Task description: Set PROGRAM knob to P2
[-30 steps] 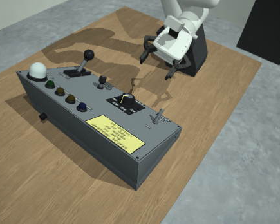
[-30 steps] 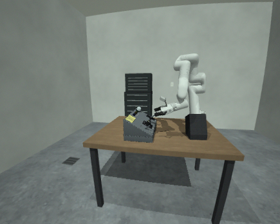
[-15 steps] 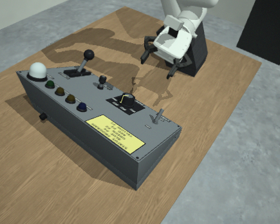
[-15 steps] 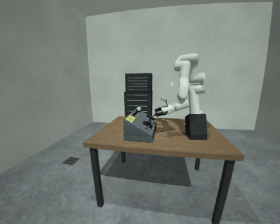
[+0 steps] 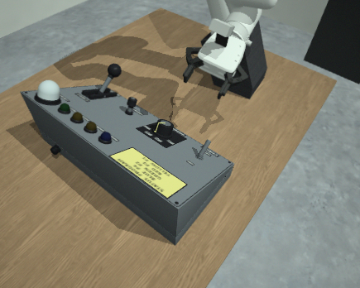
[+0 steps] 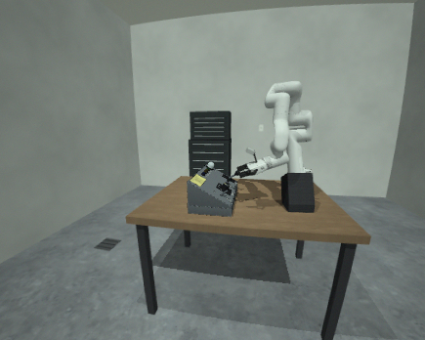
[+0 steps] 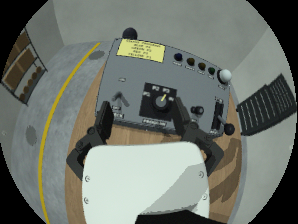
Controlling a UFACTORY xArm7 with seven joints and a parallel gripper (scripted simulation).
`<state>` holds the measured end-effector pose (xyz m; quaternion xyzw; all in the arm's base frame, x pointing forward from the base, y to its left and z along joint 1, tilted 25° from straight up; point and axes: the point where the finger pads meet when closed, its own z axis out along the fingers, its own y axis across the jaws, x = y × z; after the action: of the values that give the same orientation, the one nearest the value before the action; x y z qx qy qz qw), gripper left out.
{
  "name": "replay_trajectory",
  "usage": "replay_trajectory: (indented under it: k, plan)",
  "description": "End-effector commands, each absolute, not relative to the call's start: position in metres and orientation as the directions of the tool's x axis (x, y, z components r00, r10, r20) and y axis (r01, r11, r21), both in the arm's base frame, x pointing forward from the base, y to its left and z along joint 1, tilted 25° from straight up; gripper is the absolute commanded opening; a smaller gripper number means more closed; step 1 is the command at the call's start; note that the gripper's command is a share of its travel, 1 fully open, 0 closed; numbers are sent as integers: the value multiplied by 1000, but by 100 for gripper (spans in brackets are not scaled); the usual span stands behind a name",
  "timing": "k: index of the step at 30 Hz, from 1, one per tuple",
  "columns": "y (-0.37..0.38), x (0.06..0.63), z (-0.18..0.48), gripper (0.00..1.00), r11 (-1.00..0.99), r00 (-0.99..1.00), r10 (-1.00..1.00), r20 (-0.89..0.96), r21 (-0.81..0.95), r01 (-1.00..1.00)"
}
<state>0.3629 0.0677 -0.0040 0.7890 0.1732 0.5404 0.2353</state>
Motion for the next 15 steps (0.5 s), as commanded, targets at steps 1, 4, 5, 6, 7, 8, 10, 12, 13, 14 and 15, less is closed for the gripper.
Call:
replay_trajectory:
  k: [1,4,5,6,7,8,10,12,13,14,15]
  plan:
    - [69,362,-4,100,-834,353,523,776,552,23]
    - [69,362,-4,100,-834,353,523,776,552,23]
    - [68,358,-6,100,-844,353,512,783,536,35]
    - [68,358,-6,100,-844,353,512,783,536,35]
    - [68,358,-6,100,-844,353,512,783,536,35]
    - [68,358,-6,100,-844,353,512,783,536,35]
    - [68,358,-6,100,-844,353,512,783,536,35]
    - [68,358,-6,100,-844,353,512,783,536,35]
    - [68,358,-6,100,-844,353,512,783,536,35]
    - [68,354,-7,100,-852,354,502,789,521,47]
    - [68,354,-7,100,-852,354,502,789,521,47]
